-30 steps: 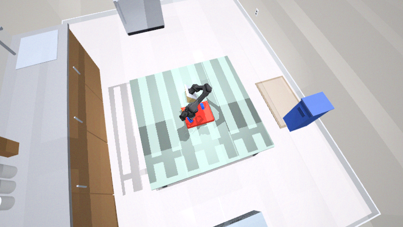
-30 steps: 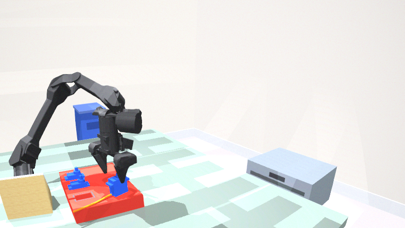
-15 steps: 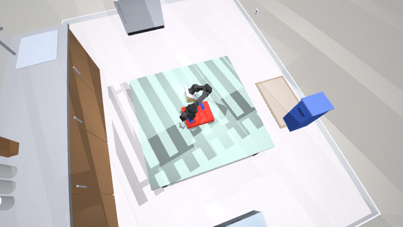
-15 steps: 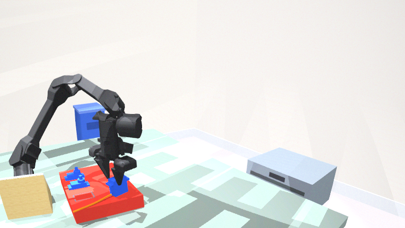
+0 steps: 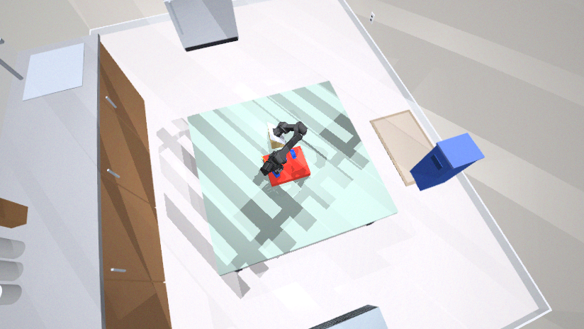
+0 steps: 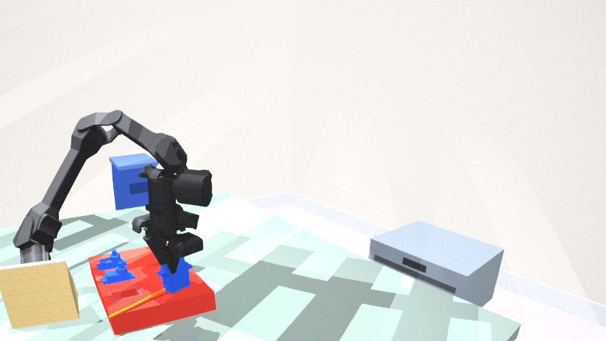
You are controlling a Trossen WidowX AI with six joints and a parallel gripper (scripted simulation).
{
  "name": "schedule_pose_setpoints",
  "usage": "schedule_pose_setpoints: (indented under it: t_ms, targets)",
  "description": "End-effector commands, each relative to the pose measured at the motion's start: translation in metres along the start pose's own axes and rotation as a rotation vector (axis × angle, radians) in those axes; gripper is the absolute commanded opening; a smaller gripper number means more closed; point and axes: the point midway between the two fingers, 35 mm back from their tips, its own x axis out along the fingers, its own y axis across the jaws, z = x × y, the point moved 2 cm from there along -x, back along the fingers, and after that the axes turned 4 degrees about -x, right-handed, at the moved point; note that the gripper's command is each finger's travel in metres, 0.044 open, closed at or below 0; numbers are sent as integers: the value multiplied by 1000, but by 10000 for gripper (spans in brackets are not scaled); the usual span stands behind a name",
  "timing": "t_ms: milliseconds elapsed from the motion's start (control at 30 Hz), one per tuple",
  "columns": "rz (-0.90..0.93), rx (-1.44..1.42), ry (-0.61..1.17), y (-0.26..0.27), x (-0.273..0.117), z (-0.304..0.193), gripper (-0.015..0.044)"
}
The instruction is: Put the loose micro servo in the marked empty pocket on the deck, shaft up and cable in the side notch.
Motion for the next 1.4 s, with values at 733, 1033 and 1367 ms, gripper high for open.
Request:
schedule_pose_setpoints:
  t_ms: [733,1033,1367]
  targets:
    - [-13,-5,-7,8,-26,-9,0]
    - [-12,10,-8,30,-26,0,0]
    - [-11,195,-9,30,-26,0,0]
